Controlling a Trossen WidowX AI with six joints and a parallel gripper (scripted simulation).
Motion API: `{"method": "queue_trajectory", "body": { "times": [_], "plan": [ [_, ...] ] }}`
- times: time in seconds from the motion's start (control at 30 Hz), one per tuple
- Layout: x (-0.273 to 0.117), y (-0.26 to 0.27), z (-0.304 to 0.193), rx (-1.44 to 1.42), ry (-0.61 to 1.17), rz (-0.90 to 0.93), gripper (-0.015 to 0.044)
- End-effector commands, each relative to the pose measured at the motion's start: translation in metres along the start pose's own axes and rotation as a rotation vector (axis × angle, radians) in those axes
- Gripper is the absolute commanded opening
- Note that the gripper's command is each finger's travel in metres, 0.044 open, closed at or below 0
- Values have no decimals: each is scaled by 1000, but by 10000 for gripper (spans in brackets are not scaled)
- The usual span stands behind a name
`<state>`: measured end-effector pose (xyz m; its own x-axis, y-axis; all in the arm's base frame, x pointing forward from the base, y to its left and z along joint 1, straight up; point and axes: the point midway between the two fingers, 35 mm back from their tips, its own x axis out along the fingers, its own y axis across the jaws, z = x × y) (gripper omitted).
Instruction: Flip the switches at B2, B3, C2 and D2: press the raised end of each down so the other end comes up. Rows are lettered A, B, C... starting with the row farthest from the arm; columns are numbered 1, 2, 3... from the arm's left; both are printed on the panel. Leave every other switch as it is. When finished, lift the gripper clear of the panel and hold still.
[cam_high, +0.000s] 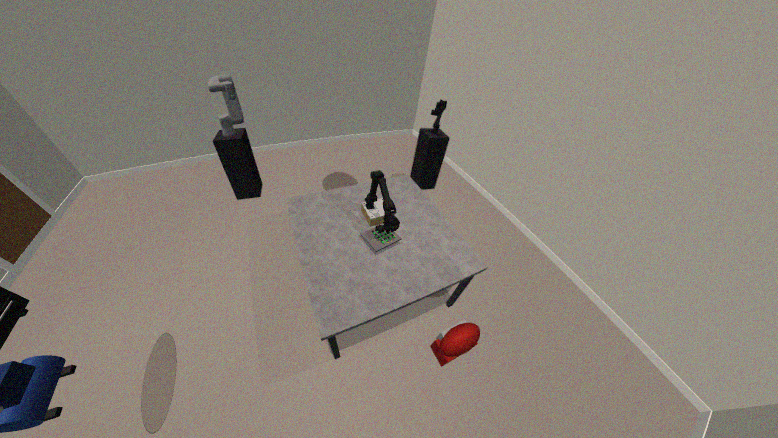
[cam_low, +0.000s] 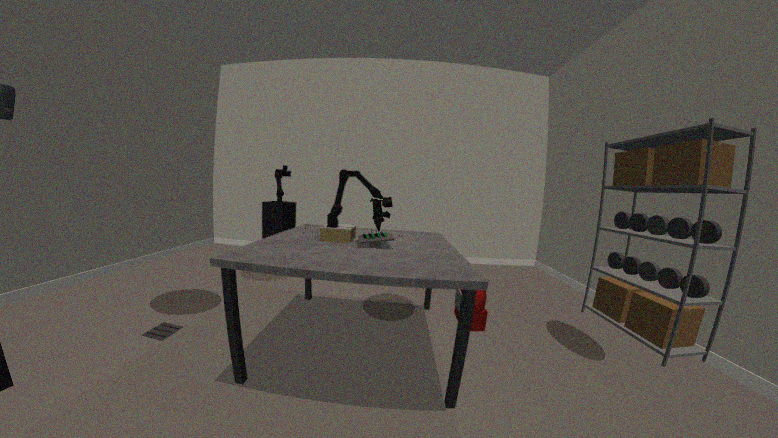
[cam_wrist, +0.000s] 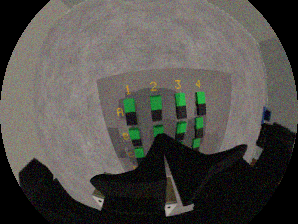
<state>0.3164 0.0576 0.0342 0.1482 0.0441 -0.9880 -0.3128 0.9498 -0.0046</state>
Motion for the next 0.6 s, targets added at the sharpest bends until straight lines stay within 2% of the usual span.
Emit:
{"method": "queue_trajectory", "body": {
  "times": [0.0,0.57],
  "plan": [
    [7,0,-3,3,15,-1,0],
    [17,0,-3,3,14,-1,0]
  ]
}}
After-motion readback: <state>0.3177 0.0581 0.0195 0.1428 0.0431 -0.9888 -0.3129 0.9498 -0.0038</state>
